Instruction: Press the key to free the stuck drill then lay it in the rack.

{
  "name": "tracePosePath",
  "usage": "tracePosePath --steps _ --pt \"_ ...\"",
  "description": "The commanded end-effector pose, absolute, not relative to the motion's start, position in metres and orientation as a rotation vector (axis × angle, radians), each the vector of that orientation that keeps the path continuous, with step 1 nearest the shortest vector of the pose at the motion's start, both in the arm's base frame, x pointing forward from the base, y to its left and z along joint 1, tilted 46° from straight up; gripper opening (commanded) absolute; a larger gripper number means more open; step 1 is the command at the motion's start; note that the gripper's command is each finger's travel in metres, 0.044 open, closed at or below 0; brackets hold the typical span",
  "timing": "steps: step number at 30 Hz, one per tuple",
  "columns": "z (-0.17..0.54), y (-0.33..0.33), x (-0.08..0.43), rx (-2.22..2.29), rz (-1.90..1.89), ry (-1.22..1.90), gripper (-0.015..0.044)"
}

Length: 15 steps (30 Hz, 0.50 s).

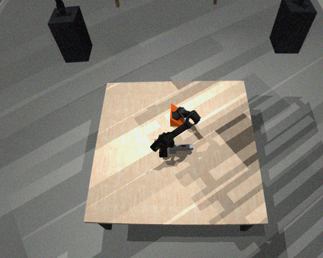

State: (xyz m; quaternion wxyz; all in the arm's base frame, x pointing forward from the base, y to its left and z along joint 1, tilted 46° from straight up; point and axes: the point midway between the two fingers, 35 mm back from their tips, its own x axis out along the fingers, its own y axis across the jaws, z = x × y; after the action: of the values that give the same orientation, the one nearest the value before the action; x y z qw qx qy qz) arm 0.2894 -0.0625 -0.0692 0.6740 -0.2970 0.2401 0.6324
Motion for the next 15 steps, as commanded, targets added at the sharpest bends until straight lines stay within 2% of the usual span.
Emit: tracePosePath --steps 1,15 --pt "-0.073 -0.068 0.291 -0.676 1.423 0.540 0.0000" --pt "-0.086 -0.082 0.292 -0.678 1.423 0.540 0.0000"
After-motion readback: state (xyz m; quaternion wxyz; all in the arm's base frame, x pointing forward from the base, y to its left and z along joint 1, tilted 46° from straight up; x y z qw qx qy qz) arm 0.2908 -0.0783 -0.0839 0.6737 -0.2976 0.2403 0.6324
